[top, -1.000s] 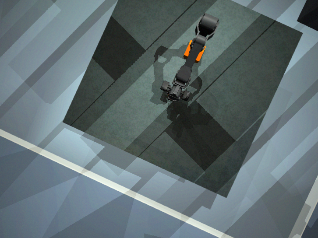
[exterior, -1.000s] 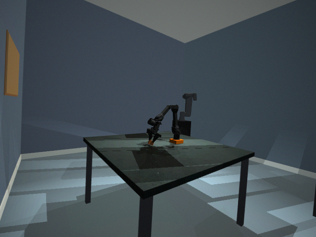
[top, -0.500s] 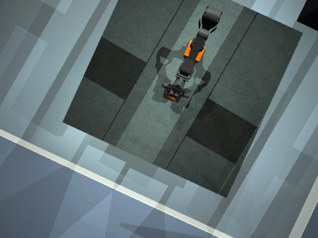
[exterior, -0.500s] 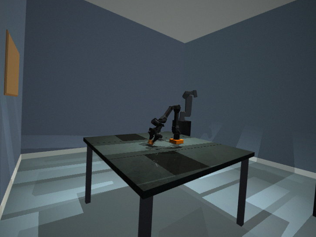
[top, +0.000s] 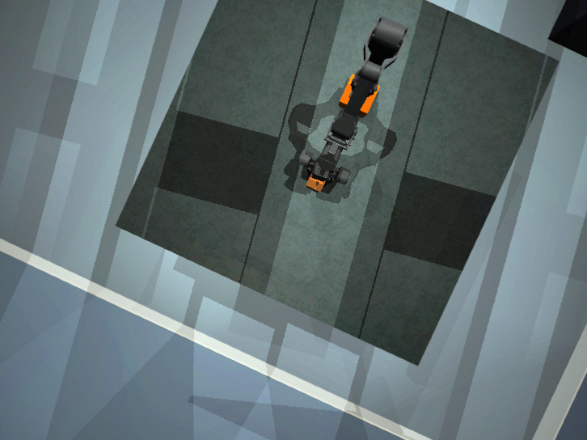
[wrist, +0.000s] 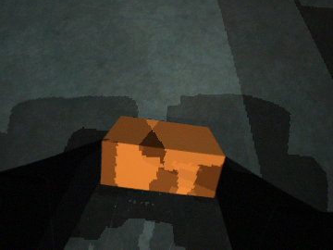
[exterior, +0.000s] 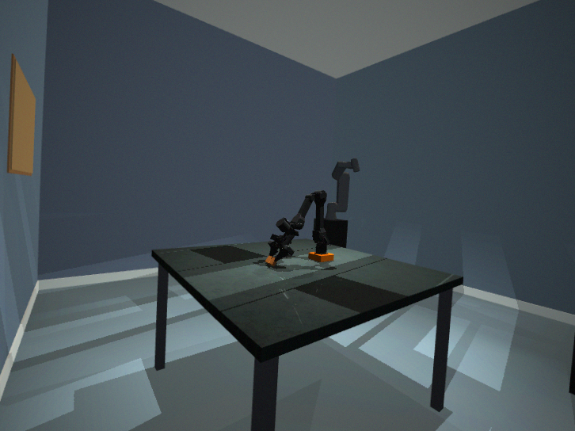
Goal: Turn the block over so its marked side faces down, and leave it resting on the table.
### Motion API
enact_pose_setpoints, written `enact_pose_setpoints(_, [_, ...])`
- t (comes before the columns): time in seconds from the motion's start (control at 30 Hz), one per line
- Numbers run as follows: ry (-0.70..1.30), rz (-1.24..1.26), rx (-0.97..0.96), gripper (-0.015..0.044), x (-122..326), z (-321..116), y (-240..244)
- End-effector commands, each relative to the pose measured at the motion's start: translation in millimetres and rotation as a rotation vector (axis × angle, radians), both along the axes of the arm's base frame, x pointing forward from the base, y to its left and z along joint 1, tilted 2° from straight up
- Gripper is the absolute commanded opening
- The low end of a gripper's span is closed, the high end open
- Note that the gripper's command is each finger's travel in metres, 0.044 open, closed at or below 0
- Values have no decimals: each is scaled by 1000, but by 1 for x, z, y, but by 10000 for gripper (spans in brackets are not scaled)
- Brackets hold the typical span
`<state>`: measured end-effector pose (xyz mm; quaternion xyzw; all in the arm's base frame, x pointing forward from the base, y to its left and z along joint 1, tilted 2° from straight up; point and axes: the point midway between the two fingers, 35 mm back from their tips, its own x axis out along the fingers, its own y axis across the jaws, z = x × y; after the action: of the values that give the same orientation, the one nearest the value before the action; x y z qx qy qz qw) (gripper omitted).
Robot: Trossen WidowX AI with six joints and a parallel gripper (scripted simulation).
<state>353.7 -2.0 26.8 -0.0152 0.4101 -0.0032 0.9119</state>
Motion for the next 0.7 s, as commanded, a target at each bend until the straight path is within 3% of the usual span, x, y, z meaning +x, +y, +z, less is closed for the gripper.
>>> enact_pose_setpoints(0.0, [-44,5,7,0,2,-13,1])
enact_pose_setpoints(0.67, [-292,16,7,0,0,-33,0])
